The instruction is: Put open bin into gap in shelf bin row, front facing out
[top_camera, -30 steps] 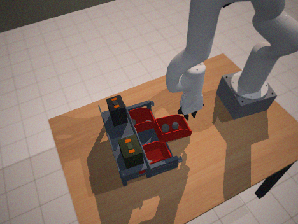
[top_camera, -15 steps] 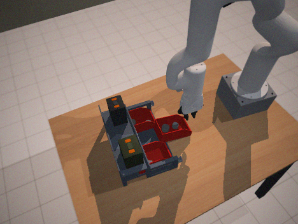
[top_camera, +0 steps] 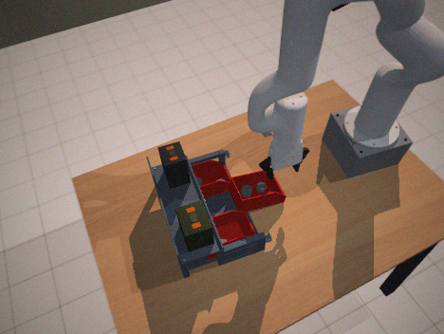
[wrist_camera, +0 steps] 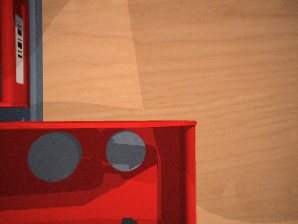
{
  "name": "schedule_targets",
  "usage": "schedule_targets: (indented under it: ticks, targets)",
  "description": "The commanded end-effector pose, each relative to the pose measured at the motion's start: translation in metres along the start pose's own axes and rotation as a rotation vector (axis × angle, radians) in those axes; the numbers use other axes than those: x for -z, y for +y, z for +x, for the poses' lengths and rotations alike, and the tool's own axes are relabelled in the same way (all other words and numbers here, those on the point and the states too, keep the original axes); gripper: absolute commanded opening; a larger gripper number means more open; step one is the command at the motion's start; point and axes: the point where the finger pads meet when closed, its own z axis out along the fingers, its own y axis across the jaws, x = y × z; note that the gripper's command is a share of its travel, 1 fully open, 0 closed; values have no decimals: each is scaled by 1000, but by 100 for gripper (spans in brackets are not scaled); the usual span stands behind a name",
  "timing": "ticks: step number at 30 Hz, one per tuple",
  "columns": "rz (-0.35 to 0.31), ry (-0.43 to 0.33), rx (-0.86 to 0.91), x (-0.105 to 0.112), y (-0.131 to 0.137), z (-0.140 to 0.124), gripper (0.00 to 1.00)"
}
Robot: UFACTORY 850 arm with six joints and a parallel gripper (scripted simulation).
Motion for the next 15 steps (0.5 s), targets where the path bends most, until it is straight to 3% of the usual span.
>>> schedule_targets:
  ticks: [1, 6, 11, 15]
  targets:
    - [1, 0, 0, 0, -1, 0, 100]
    - [1, 0, 0, 0, -1, 0, 100]
    - [156, 1, 1, -55, 1, 0, 100]
    - [156, 1, 1, -55, 1, 0, 100]
